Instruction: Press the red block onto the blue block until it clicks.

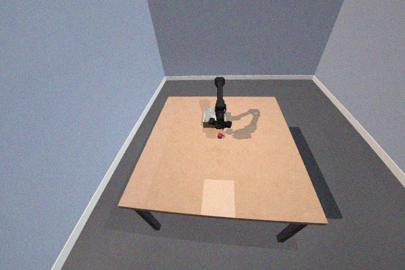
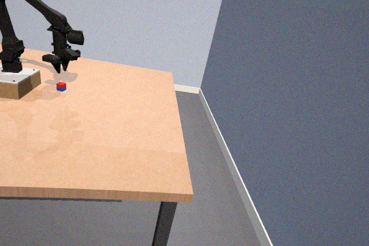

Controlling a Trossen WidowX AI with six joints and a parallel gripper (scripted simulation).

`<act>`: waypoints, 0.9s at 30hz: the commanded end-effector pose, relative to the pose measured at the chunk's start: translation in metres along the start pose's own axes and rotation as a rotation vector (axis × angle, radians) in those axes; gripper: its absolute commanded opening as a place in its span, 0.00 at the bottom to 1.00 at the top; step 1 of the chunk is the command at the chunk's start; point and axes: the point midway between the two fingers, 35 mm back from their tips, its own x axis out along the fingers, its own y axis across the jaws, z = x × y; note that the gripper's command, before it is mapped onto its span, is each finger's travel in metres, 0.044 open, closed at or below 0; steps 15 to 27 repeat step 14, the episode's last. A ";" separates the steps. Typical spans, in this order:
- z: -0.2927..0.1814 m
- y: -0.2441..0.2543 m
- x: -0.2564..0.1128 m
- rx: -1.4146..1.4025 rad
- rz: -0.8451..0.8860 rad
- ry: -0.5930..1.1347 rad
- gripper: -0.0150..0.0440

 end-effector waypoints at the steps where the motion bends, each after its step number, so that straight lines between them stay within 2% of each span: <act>1: -0.005 -0.001 -0.025 -0.002 0.002 0.004 0.63; 27: 0.002 0.001 -0.025 -0.002 0.002 0.003 0.63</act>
